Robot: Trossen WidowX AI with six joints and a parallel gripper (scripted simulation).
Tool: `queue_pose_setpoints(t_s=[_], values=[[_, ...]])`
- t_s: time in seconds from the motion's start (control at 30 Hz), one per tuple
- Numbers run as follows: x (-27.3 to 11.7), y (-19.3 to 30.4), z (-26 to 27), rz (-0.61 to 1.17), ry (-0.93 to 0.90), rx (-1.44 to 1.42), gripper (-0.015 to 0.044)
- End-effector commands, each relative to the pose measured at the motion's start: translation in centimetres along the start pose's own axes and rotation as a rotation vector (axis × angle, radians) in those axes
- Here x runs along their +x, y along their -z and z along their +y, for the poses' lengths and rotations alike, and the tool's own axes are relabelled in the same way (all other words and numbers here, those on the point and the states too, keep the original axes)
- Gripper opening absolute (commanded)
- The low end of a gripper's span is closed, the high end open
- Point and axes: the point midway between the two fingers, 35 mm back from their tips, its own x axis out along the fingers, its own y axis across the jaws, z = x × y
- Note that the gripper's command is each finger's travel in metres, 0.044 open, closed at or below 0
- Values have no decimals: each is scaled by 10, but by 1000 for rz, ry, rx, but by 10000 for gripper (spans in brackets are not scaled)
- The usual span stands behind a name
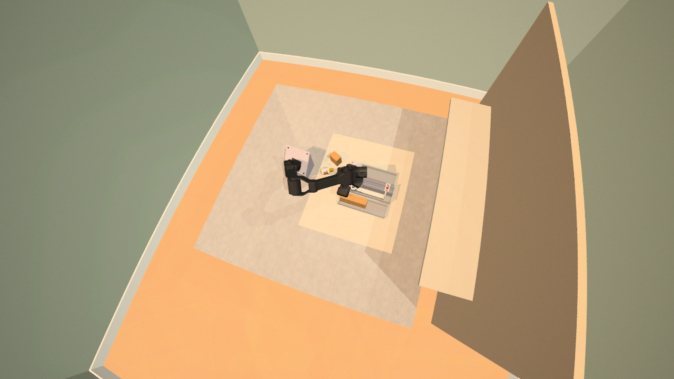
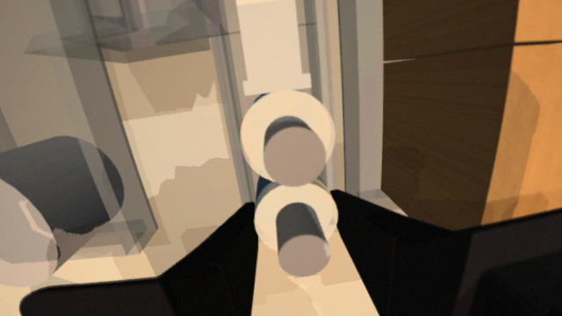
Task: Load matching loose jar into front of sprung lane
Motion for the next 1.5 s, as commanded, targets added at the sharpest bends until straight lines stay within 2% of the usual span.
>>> queue_pose_setpoints(t_s=[0.0, 0.63, 0.97, 1.47], values=[[0, -1, -2, -7, 6, 10, 0], [0, 2, 0, -7, 6, 9, 0], [0, 1, 0, -7, 6, 9, 262], [-20, 2, 1, -7, 5, 9, 270]])
